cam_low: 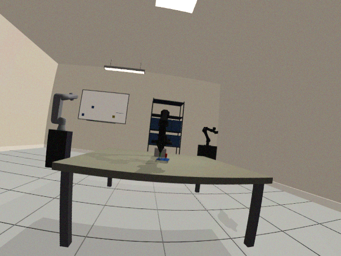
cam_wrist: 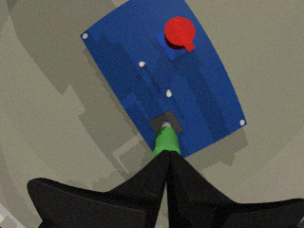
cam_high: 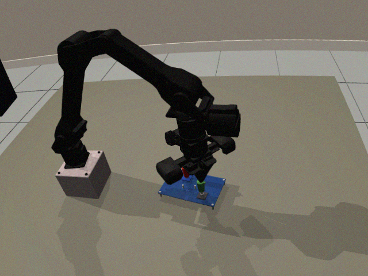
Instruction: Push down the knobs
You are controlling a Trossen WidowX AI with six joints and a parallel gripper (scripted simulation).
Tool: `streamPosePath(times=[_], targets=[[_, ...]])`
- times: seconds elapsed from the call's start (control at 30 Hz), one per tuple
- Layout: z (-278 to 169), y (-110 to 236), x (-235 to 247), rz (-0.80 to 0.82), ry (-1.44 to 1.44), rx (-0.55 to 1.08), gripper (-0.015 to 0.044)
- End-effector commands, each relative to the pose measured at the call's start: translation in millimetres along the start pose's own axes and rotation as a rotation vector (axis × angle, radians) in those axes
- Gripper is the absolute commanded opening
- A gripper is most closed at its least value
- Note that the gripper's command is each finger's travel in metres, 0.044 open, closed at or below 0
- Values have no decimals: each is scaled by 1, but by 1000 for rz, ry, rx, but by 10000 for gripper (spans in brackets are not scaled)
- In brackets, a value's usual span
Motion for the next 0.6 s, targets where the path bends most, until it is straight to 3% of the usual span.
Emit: streamPosePath(times=[0.0,0.57], targets=[[-1,-15,0,10,0,-4,0],[-1,-21,0,10,0,-4,0]])
Point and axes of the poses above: the point midway between the two fingers, 35 mm back from their tips, its own y axis back along the fingers, its own x axis across the jaws, z = x × y, the point moved 4 cm from there along y, back along the fingers, and after that the axes turned 3 degrees about -y, right-handed, at the moved point
